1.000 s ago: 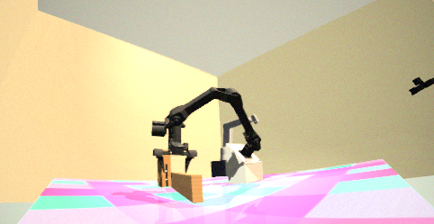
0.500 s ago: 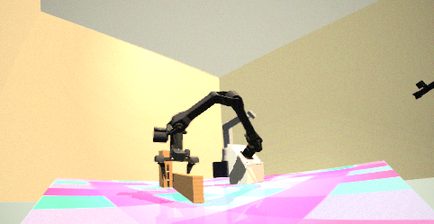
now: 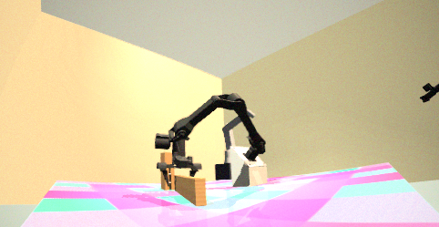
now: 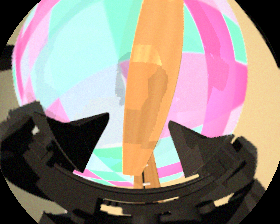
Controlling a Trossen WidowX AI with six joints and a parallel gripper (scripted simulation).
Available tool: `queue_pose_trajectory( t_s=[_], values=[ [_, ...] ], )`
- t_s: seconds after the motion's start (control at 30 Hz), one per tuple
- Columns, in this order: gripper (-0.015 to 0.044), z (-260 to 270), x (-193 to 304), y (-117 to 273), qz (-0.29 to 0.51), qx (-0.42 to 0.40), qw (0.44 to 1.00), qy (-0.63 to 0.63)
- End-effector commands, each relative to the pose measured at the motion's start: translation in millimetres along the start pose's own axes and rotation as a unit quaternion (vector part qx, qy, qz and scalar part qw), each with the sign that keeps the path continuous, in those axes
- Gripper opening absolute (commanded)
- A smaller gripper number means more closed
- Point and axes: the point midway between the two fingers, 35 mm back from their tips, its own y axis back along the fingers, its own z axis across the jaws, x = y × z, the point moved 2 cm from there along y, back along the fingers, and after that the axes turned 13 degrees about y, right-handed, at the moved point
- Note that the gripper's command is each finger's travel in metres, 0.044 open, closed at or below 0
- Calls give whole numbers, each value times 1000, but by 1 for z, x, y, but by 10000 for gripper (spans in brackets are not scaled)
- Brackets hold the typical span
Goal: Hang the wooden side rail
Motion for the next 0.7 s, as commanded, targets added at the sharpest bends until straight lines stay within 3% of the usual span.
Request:
queue_pose_trajectory(
  t_s=[0.0,0.37,0.57,0.67],
  values=[
    [414,3,2,-4,-3,-3,1000,-6],
    [125,3,2,-4,-3,-3,1000,-6],
    [85,3,2,-4,-3,-3,1000,-6],
    [6,3,2,-4,-3,-3,1000,-6]
  ],
)
